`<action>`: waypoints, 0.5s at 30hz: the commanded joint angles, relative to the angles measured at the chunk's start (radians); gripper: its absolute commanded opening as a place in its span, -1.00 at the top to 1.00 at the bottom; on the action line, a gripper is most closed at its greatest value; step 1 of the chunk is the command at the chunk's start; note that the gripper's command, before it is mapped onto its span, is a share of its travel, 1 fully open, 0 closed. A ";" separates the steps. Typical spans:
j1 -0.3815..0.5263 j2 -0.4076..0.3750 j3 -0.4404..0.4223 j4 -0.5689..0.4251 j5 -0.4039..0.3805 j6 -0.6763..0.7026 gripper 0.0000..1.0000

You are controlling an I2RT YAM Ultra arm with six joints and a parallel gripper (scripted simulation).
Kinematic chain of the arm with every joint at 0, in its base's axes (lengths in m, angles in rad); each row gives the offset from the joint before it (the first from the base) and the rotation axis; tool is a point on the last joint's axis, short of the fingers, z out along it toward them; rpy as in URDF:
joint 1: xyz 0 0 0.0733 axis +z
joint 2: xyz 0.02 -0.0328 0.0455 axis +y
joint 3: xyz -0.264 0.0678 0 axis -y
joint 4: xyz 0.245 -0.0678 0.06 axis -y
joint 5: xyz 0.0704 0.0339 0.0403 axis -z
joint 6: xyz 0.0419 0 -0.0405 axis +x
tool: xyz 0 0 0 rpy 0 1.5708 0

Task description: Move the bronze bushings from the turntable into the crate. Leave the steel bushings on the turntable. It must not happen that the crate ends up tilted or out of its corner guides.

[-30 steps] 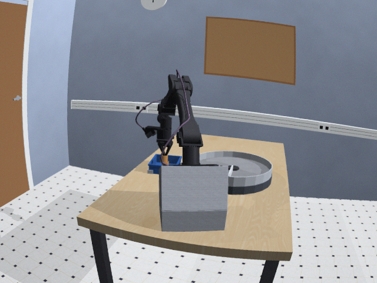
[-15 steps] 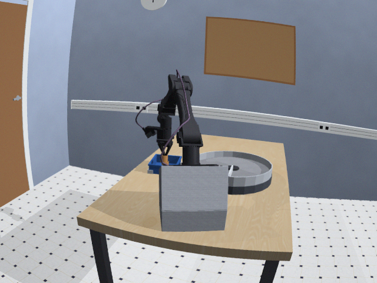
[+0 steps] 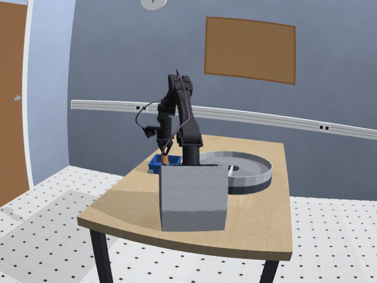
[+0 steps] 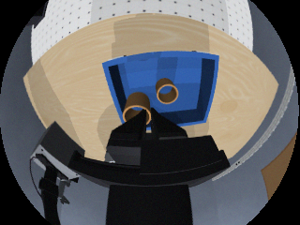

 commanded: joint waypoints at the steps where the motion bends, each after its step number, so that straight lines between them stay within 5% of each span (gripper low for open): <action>1: -0.007 0.013 0.030 0.007 -0.015 -0.007 1.00; 15: -0.012 0.047 -0.026 0.062 -0.015 -0.008 1.00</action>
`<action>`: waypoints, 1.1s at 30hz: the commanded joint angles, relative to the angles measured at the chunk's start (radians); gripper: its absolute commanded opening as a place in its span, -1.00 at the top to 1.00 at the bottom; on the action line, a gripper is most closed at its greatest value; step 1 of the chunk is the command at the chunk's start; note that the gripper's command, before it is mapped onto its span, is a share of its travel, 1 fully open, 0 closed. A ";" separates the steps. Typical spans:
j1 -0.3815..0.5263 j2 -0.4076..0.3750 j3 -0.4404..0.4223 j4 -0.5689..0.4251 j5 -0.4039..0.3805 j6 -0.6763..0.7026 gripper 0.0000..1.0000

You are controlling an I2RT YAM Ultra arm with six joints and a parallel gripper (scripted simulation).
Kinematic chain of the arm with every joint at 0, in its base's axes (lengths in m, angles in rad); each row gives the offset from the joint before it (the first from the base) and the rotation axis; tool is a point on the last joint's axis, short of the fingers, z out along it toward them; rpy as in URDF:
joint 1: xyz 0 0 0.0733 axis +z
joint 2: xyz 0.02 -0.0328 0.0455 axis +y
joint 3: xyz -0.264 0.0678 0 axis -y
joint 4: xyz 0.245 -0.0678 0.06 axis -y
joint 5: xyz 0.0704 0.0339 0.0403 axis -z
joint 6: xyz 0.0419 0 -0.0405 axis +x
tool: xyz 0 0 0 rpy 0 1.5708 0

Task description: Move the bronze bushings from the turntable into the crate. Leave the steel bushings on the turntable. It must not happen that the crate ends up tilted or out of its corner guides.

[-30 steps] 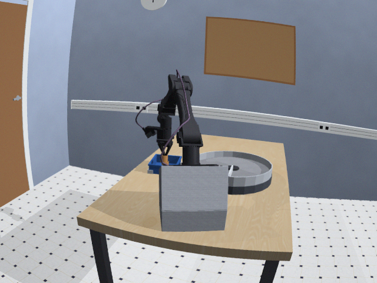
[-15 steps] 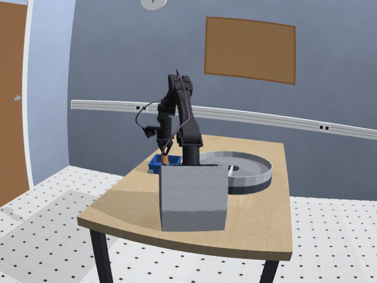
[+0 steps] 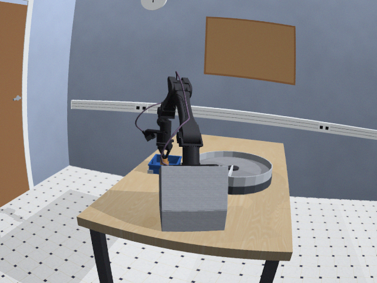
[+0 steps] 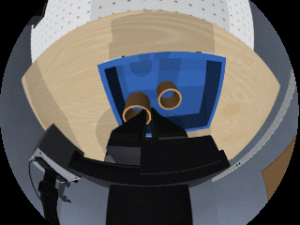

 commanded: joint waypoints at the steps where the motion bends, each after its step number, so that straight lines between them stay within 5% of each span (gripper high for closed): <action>1: -0.012 0.012 -0.018 0.022 -0.015 -0.007 1.00; 33: -0.013 0.048 -0.024 0.070 -0.016 -0.007 1.00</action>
